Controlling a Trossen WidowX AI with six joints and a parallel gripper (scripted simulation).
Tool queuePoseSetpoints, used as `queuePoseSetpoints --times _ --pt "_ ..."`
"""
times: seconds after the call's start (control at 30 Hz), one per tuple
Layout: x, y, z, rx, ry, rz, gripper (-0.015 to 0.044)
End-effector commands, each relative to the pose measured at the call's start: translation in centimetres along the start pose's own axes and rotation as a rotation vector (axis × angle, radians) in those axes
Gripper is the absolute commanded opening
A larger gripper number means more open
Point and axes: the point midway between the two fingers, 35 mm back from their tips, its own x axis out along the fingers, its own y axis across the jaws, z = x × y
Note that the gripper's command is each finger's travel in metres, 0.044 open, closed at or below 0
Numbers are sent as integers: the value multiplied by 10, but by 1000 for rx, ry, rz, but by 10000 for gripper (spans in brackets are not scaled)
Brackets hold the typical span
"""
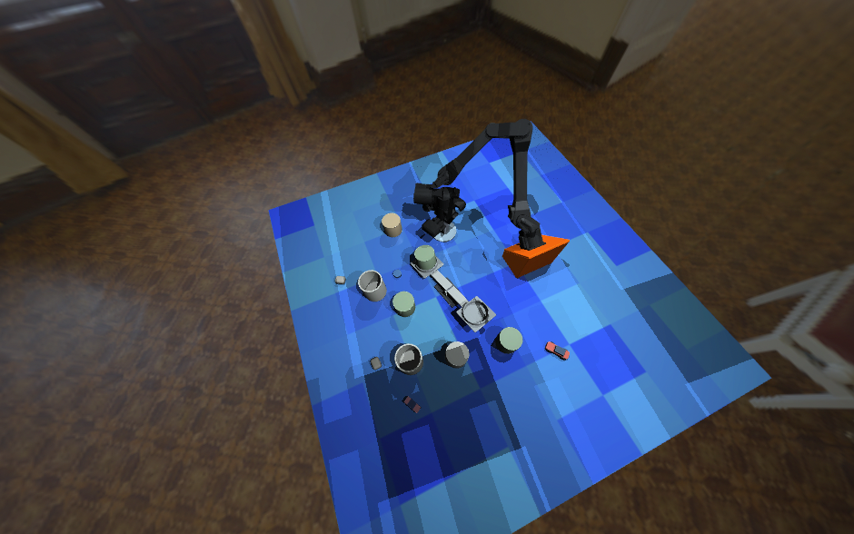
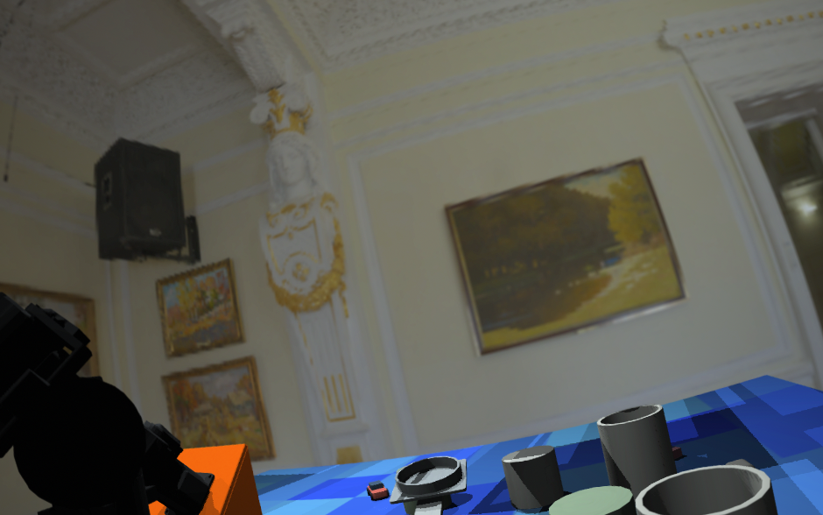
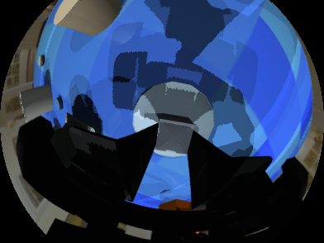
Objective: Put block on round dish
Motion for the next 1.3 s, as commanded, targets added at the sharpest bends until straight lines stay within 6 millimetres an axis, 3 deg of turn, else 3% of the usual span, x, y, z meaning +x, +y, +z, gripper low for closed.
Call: queuePoseSetpoints --times 0.0,0.4,0.47,0.6,0.8,0.93,1.27 --pt "0 0 0 3 0 -1 79" --pt "0 0 0 3 0 -1 394" --pt "-9 1 0 2 2 1 440" --pt "-55 1 0 -2 5 5 440" --pt "-59 1 -1 -3 5 5 440" --pt "-97 3 -1 -8 10 9 440" --pt "-99 3 -1 -8 10 9 440"
